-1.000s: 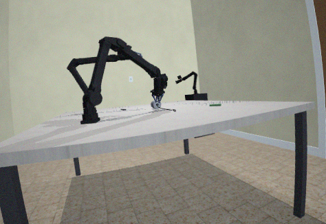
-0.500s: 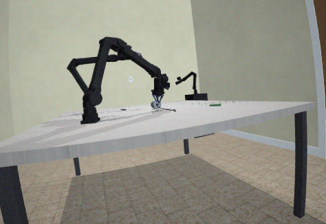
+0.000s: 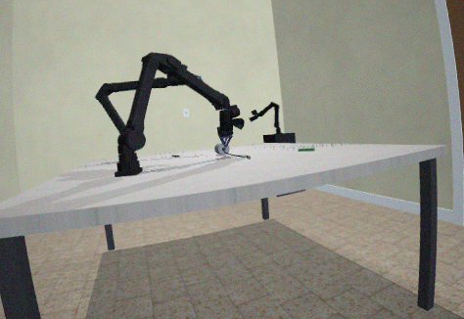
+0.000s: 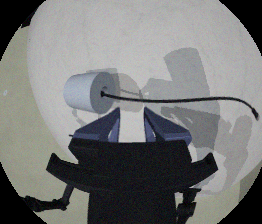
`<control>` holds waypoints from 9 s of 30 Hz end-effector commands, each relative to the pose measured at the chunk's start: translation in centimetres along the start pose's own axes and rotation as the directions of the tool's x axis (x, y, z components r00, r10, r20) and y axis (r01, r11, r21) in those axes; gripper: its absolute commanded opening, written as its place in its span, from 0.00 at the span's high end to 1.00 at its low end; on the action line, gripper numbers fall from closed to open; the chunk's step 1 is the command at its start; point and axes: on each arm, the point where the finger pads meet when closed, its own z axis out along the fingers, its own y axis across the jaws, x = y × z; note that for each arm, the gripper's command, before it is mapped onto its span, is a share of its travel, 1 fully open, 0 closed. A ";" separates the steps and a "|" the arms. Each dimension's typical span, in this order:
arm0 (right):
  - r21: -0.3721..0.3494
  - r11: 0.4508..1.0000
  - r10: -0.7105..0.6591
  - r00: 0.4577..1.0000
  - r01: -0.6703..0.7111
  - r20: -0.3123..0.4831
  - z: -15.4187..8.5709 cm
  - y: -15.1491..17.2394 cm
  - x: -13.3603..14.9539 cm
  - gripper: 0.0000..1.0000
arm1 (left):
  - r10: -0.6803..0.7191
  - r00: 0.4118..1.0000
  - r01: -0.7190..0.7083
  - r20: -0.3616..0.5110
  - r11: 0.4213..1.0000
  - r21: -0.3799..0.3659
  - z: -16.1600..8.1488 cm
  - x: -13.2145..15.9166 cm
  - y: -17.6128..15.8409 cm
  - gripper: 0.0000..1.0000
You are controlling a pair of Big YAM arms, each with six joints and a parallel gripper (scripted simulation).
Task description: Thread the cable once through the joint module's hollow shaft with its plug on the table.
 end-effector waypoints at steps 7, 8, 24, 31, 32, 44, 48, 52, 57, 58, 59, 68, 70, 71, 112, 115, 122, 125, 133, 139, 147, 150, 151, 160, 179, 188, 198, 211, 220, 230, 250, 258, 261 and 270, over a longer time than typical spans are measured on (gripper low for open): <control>0.005 0.959 0.283 0.959 -0.283 0.014 -0.6 0.1 -2.0 0.68 | 0.006 0.998 -0.005 0.069 1.000 -0.006 0.0 -4.2 0.3 0.04; 0.006 0.952 0.306 0.952 -0.306 0.013 -0.6 0.1 -2.0 0.68 | 0.006 0.998 -0.005 0.069 1.000 -0.006 0.0 -4.2 0.3 0.04; 0.023 0.797 0.603 0.798 -0.603 0.013 -0.8 -0.3 -2.0 0.68 | 0.006 0.998 -0.005 0.069 1.000 -0.006 0.0 -4.2 0.3 0.04; 0.028 0.719 0.694 0.719 -0.695 0.017 -0.9 -0.4 -2.0 0.68 | 0.006 0.998 -0.005 0.069 1.000 -0.006 0.0 -4.2 0.3 0.04; 0.030 0.702 0.712 0.702 -0.712 0.017 -0.9 -0.4 -2.0 0.68 | 0.006 0.998 -0.005 0.069 1.000 -0.006 0.0 -4.2 0.3 0.04; 0.040 0.512 0.858 0.513 -0.858 0.029 -1.0 -0.7 -2.0 0.68 | 0.006 0.998 -0.005 0.069 1.000 -0.006 0.0 -4.2 0.3 0.04; 0.042 0.428 0.902 0.429 -0.903 0.035 -1.1 -0.7 -2.0 0.68 | 0.006 0.998 -0.005 0.069 1.000 -0.006 0.0 -4.2 0.3 0.04; 0.046 0.341 0.938 0.343 -0.939 0.042 -1.1 -0.7 -1.8 0.68 | 0.006 0.998 -0.005 0.069 1.000 -0.006 0.0 -4.2 0.3 0.04; 0.046 0.222 0.973 0.225 -0.974 0.052 -1.2 -1.0 -1.9 0.68 | 0.006 0.998 -0.005 0.069 1.000 -0.006 0.0 -4.2 0.3 0.04; 0.046 0.199 0.978 0.201 -0.979 0.054 -1.2 -1.1 -1.9 0.68 | 0.006 0.998 -0.005 0.069 1.000 -0.006 0.0 -4.2 0.3 0.04; 0.046 0.175 0.982 0.178 -0.983 0.056 -1.3 -1.1 -1.9 0.68 | 0.006 0.998 -0.005 0.069 1.000 -0.006 0.0 -4.2 0.3 0.04; 0.046 0.035 0.997 0.038 -0.998 0.069 -1.2 -0.9 -1.7 0.68 | 0.006 0.998 -0.005 0.069 1.000 -0.006 0.0 -4.2 0.3 0.04; 0.048 0.031 0.997 0.035 -0.998 0.071 -1.2 -1.1 -1.7 0.68 | 0.006 0.998 -0.005 0.069 1.000 -0.006 0.0 -4.2 0.3 0.04; 0.055 0.038 0.996 0.042 -0.998 0.073 -1.0 -1.3 -1.4 0.68 | 0.006 0.998 -0.005 0.069 1.000 -0.006 0.0 -4.2 0.3 0.04; 0.076 0.088 0.993 0.094 -0.993 0.070 4.1 -4.1 -0.2 0.68 | 0.006 0.998 -0.005 0.069 1.000 -0.006 0.0 -4.2 0.3 0.04; 0.078 0.087 0.993 0.092 -0.993 0.070 4.5 -4.3 -0.1 0.68 | 0.006 0.998 -0.005 0.069 1.000 -0.006 0.0 -4.2 0.3 0.04; 0.077 0.089 0.993 0.094 -0.993 0.069 4.8 -4.3 -0.1 1.00 | 0.006 0.998 -0.005 0.069 1.000 -0.006 0.0 -4.2 0.3 0.04; 0.071 0.089 0.993 0.094 -0.993 0.068 4.6 -4.1 -0.4 1.00 | 0.006 0.998 -0.005 0.069 1.000 -0.006 0.0 -4.2 0.3 0.04; 0.082 0.088 0.993 0.094 -0.993 0.071 4.7 -4.3 0.1 1.00 | 0.006 0.998 -0.005 0.069 1.000 -0.006 0.0 -4.2 0.3 0.04; 0.077 0.091 0.993 0.096 -0.993 0.070 4.7 -4.2 0.0 1.00 | 0.006 0.998 -0.005 0.069 1.000 -0.006 0.0 -4.2 0.3 0.04; 0.064 0.095 0.993 0.099 -0.993 0.064 4.2 -3.4 -0.5 1.00 | 0.006 0.998 -0.005 0.069 1.000 -0.006 0.0 -4.2 0.3 0.04; 0.061 0.097 0.993 0.101 -0.993 0.062 4.1 -2.6 -0.6 1.00 | 0.006 0.998 -0.005 0.069 1.000 -0.006 0.0 -4.2 0.3 0.04; 0.052 0.098 0.993 0.101 -0.994 0.058 3.7 -1.5 -1.0 1.00 | 0.006 0.998 -0.005 0.069 1.000 -0.006 0.0 -4.2 0.3 0.04; 0.055 0.098 0.993 0.101 -0.994 0.062 4.0 -0.7 -1.0 1.00 | 0.006 0.998 -0.005 0.069 1.000 -0.006 0.0 -4.2 0.3 0.04; 0.057 0.097 0.993 0.101 -0.994 0.063 4.3 0.8 -1.1 1.00 | 0.006 0.998 -0.005 0.069 1.000 -0.006 0.0 -4.2 0.3 0.04; 0.058 0.097 0.993 0.101 -0.994 0.063 4.4 1.5 -1.2 1.00 | 0.006 0.998 -0.005 0.069 1.000 -0.006 0.0 -4.2 0.3 0.04; 0.062 0.088 0.994 0.092 -0.994 0.066 4.6 1.7 -1.3 1.00 | 0.006 0.998 -0.005 0.069 1.000 -0.006 0.0 -4.2 0.3 0.04; 0.064 0.077 0.994 0.081 -0.995 0.071 4.8 1.0 -1.3 0.68 | 0.006 0.998 -0.005 0.069 1.000 -0.006 0.0 -4.2 0.3 0.04; 0.102 0.098 0.991 0.106 -0.990 0.077 5.2 -1.0 -0.5 0.68 | 0.006 0.998 -0.005 0.069 1.000 -0.006 0.0 -4.2 0.3 0.04; 0.118 0.140 0.986 0.150 -0.983 0.075 4.8 -2.7 -0.8 0.68 | 0.006 0.998 -0.005 0.069 1.000 -0.006 0.0 -4.2 0.3 0.04; 0.142 0.228 0.969 0.238 -0.963 0.058 4.6 -3.1 -0.6 0.68 | 0.006 0.998 -0.005 0.069 1.000 -0.006 0.0 -4.2 0.3 0.04; 0.137 0.225 0.971 0.234 -0.965 0.056 4.5 -3.5 -0.8 1.00 | 0.006 0.998 -0.005 0.069 1.000 -0.006 0.0 -4.2 0.3 0.04; 0.137 0.224 0.971 0.233 -0.965 0.057 4.5 -3.6 -0.8 1.00 | 0.006 0.998 -0.005 0.069 1.000 -0.006 0.0 -4.2 0.3 0.04; 0.131 0.217 0.972 0.226 -0.967 0.056 4.4 -3.6 -0.9 1.00 | 0.006 0.998 -0.005 0.069 1.000 -0.006 0.0 -4.2 0.3 0.04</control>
